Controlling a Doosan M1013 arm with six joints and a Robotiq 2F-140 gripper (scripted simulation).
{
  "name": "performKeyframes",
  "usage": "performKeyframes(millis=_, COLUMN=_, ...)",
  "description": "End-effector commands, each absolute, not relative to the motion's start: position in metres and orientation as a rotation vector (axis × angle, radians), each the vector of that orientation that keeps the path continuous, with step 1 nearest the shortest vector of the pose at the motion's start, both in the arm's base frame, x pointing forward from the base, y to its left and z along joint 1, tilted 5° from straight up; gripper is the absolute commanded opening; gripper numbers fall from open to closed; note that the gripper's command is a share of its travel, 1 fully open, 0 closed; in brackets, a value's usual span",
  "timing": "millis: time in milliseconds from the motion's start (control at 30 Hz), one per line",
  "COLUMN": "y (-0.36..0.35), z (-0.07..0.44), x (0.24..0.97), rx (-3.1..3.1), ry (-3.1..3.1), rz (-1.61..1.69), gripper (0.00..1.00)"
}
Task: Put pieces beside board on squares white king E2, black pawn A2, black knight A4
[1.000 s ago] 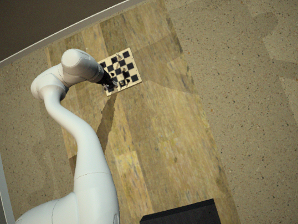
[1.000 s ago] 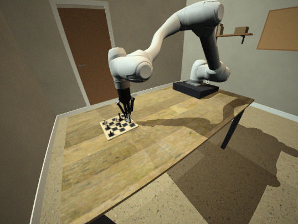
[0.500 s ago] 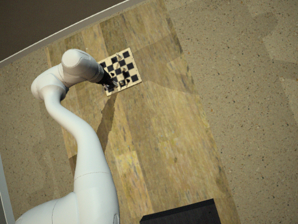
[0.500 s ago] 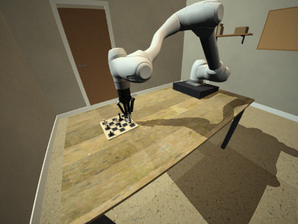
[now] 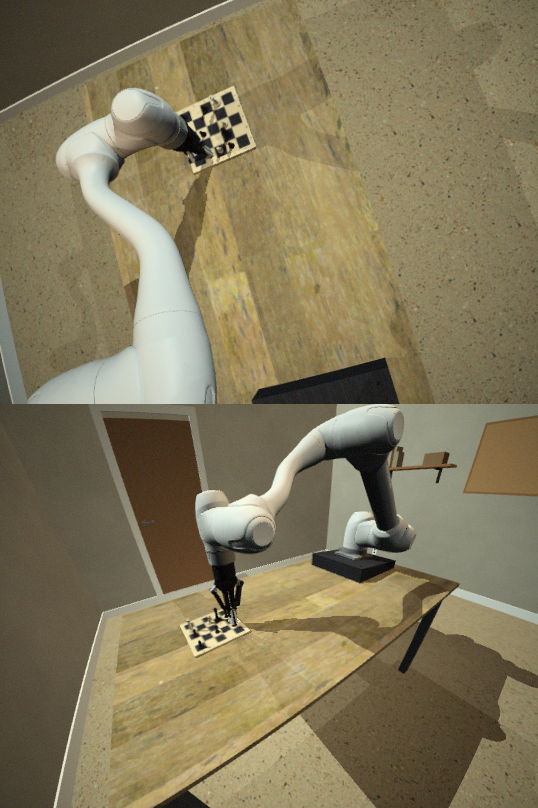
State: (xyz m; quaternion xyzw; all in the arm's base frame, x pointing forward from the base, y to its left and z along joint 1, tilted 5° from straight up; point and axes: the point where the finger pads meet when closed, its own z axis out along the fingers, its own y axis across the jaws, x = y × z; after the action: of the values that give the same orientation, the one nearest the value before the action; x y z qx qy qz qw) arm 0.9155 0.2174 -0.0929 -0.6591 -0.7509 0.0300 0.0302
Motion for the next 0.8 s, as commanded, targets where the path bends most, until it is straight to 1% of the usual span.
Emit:
performKeyframes(millis=0, y=0.2175, z=-0.0927, x=0.9155, rx=-2.032, ry=-2.315, rz=0.092, gripper=0.0)
performKeyframes(millis=467, y=0.2175, z=-0.0927, x=0.9155, rx=-2.032, ry=-2.315, rz=0.092, gripper=0.0)
performKeyframes(millis=500, y=0.2175, z=-0.0927, x=0.9155, rx=-2.032, ry=-2.315, rz=0.092, gripper=0.04)
performKeyframes(millis=567, y=0.2175, z=-0.0927, x=0.9155, rx=-2.032, ry=-2.315, rz=0.092, gripper=0.04)
performKeyframes(millis=600, y=0.2175, z=-0.0927, x=0.9155, rx=-2.032, ry=-2.315, rz=0.092, gripper=0.09)
performKeyframes(millis=667, y=0.2175, z=-0.0927, x=0.9155, rx=-2.032, ry=-2.315, rz=0.092, gripper=0.09)
performKeyframes(millis=700, y=0.2175, z=-0.0927, x=0.9155, rx=-2.032, ry=-2.315, rz=0.092, gripper=0.13)
performKeyframes(millis=767, y=0.2175, z=-0.0927, x=0.9155, rx=-2.032, ry=-2.315, rz=0.092, gripper=0.13)
